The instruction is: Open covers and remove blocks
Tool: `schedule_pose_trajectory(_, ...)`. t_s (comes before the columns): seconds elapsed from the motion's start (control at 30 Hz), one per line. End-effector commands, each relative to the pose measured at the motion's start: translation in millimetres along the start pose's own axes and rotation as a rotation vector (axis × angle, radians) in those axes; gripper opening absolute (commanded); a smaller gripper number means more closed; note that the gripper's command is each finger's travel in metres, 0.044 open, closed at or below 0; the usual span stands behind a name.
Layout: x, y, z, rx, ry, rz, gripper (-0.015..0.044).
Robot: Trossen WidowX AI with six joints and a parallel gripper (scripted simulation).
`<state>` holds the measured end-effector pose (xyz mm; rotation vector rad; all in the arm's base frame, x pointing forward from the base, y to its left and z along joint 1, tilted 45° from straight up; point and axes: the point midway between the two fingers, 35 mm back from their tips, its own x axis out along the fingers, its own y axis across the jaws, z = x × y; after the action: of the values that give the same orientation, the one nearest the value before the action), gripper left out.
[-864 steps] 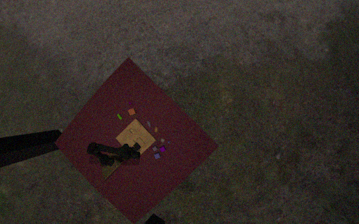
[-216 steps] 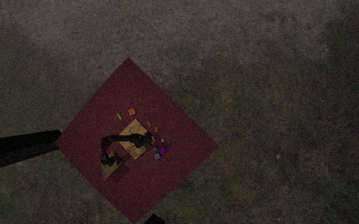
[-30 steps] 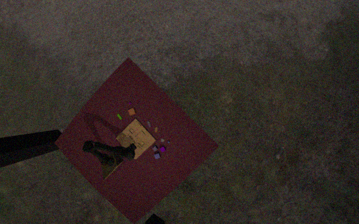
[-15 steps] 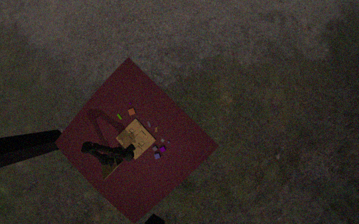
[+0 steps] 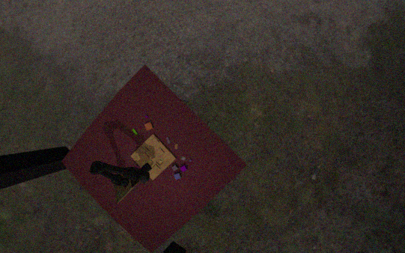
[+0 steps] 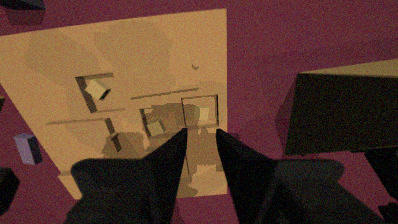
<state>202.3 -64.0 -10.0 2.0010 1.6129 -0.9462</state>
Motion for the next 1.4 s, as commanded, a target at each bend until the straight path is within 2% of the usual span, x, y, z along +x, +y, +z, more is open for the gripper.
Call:
schedule_pose_trajectory(0.0, 8.9, -1.2, -0.5, 0.008, 0.006, -0.004, 0.0144)
schedule_pose_trajectory(0.23, 24.9, -2.3, -0.9, 0.008, 0.007, -0.005, 0.0144)
schedule_pose_trajectory(1.37, 39.5, -1.6, -1.6, 0.008, 0.008, -0.004, 0.0144)
